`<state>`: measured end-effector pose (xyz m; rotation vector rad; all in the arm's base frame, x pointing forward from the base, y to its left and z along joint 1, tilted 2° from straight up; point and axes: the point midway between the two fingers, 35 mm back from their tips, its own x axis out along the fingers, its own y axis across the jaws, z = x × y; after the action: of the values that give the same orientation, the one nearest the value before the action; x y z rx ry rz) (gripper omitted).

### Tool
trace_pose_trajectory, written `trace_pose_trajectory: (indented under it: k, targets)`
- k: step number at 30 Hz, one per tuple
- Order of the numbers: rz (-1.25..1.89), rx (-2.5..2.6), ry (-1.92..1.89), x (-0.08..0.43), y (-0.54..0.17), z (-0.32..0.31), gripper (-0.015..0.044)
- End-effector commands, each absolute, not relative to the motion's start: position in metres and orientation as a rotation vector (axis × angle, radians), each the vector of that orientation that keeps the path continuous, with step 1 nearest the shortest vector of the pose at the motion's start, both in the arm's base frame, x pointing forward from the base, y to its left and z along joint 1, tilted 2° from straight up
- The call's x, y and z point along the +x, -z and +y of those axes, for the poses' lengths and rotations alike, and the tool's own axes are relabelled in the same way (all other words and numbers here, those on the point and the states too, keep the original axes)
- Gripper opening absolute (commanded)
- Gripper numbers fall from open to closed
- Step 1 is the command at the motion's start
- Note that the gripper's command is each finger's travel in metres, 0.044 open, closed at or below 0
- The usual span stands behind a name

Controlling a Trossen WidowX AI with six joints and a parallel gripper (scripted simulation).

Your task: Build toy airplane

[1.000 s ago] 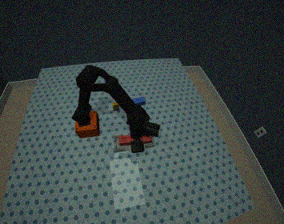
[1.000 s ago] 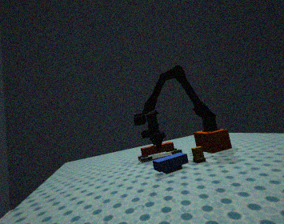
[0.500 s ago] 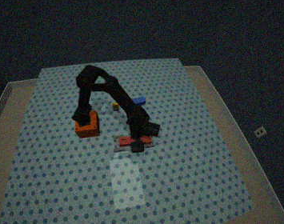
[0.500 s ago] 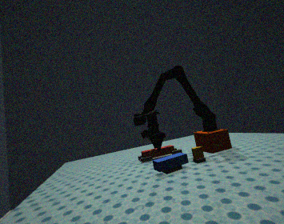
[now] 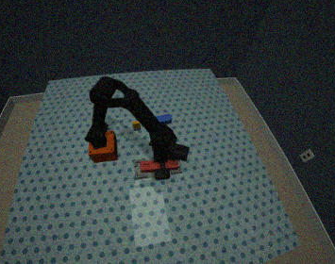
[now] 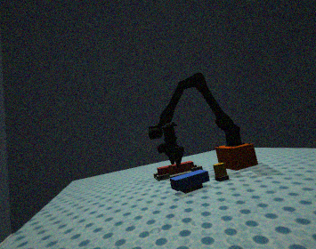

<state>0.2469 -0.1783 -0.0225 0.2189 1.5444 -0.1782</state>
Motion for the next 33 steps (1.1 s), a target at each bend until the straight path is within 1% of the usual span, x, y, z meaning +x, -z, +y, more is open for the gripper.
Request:
trace_pose_trajectory:
  k: [1,4,6,12,16,24,27,33]
  targets:
    - [1.533,0.212,0.182,0.251,-0.017,-0.183,0.044]
    - [1.534,0.21,0.181,0.247,-0.068,-0.182,0.044]
    - [1.535,0.21,0.18,0.246,-0.08,-0.181,0.044]
    - [1.535,0.197,0.168,0.25,-0.079,-0.184,0.044]
    - [1.541,0.051,0.026,0.253,-0.075,-0.186,0.044]
    - [1.541,0.051,0.026,0.255,-0.076,-0.184,0.044]
    - [1.539,0.052,0.025,0.279,-0.076,-0.156,0.044]
    - [1.534,0.058,0.019,0.324,-0.077,-0.07,0.044]
